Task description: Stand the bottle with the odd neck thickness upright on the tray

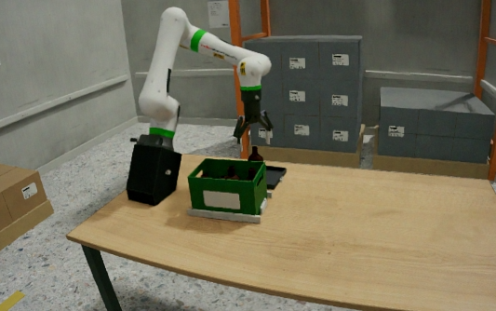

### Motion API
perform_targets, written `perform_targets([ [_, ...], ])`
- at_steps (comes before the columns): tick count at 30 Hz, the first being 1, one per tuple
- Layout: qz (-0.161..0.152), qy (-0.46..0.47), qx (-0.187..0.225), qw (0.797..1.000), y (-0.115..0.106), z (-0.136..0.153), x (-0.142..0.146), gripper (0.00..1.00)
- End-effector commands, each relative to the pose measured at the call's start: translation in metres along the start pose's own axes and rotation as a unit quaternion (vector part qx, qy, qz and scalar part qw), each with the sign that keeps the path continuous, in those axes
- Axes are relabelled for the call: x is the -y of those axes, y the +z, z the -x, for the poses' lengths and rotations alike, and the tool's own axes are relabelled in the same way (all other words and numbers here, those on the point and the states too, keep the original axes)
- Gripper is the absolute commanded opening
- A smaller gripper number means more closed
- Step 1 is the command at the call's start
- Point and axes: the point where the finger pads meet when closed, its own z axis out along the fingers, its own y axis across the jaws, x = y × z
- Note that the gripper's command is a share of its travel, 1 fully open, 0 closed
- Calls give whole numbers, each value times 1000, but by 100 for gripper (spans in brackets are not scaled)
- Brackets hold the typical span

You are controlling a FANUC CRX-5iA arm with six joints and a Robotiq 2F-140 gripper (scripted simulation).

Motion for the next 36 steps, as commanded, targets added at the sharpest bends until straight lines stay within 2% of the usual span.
perform_targets([
  [1, 0, 0, 1, 1000, -1, 0, 0, 100],
  [25, 0, 0, 1, 1000, -1, 0, 0, 100],
  [36, 0, 0, 1, 1000, -11, 0, 0, 100],
])
